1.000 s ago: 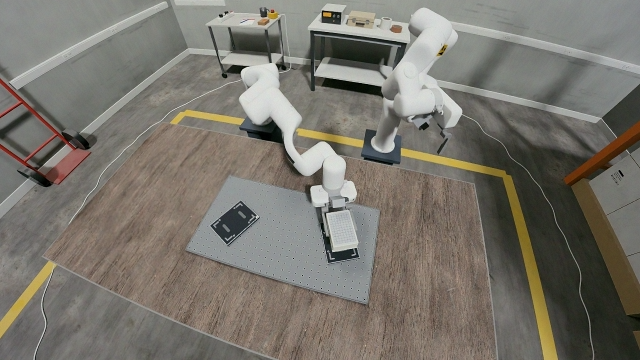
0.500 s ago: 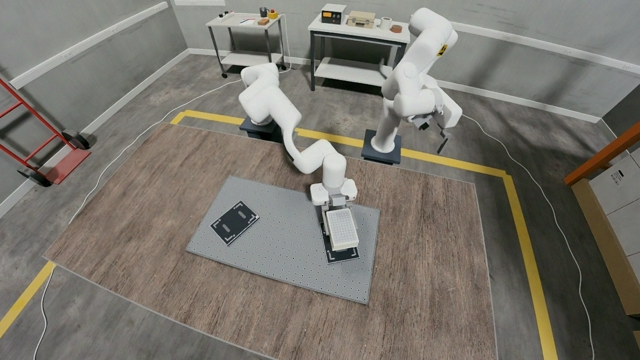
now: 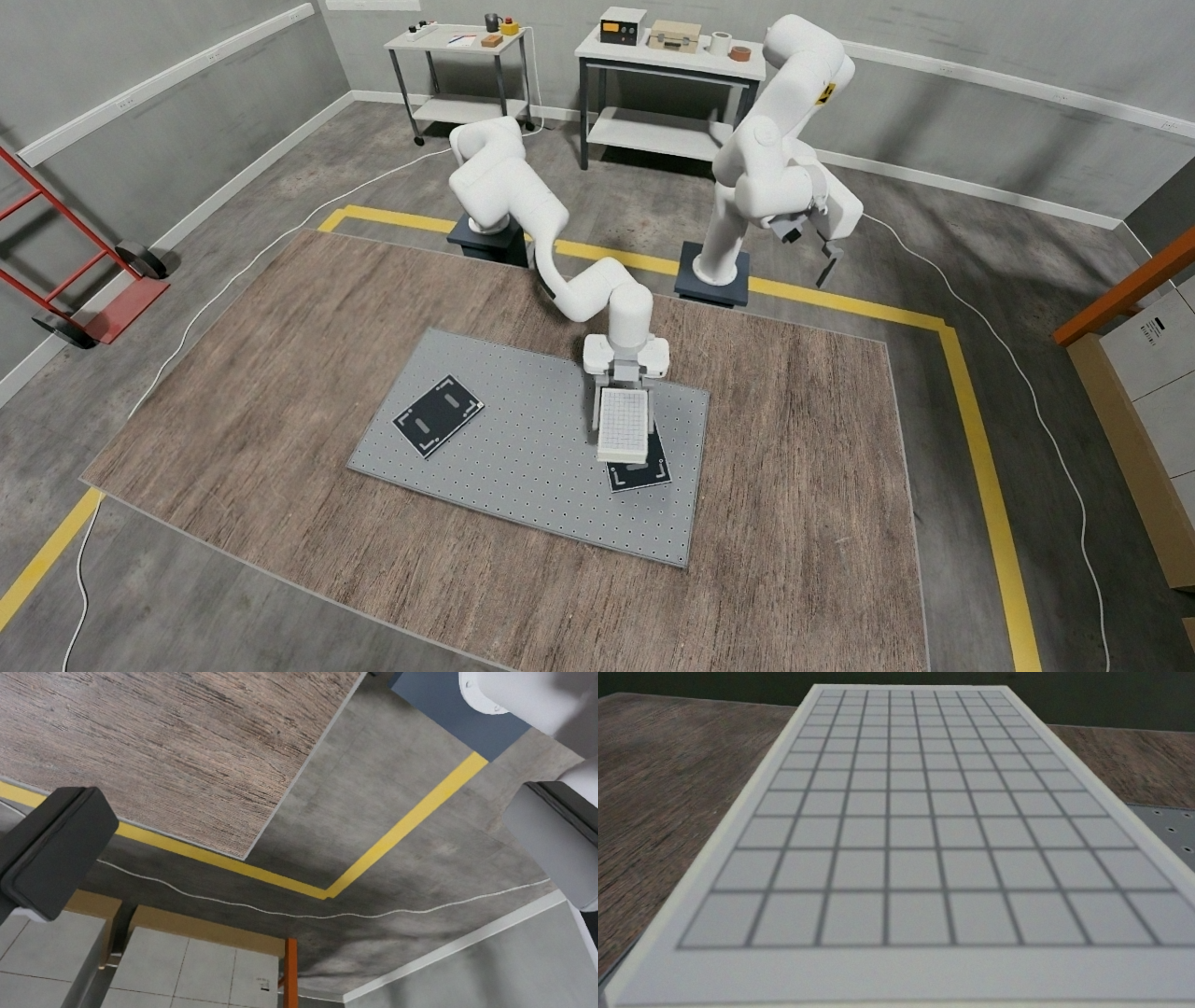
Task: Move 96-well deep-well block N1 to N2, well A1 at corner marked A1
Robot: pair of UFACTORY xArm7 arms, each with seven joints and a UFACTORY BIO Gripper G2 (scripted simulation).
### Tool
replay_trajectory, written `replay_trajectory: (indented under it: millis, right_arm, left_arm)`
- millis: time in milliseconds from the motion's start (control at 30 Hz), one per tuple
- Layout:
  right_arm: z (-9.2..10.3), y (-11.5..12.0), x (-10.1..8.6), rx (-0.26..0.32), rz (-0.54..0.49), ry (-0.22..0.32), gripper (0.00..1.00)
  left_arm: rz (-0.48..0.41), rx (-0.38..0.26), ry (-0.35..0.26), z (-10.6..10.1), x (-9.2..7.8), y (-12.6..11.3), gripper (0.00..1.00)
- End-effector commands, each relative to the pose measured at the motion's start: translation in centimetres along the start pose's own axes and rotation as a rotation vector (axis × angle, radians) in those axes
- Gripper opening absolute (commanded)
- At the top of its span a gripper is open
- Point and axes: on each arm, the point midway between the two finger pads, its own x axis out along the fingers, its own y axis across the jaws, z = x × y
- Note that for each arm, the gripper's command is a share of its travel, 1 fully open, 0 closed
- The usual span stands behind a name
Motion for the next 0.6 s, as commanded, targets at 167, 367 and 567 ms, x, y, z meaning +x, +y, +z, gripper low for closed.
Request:
replay_trajectory:
  millis: [167,367,567]
  right_arm:
    - [0.4,-2.7,-0.1,0.001,-0.279,-0.007,0.00]
    - [0.4,-4.7,-0.3,0.001,-0.479,-0.007,0.00]
    - [0.4,-6.0,-0.4,0.002,-0.612,-0.007,0.00]
  left_arm:
    - [0.002,0.000,-0.001,0.0,-0.1,0.0,1.00]
    - [0.002,0.000,-0.001,0.0,-0.1,0.0,1.00]
    - [0.002,0.000,-0.001,0.0,-0.1,0.0,1.00]
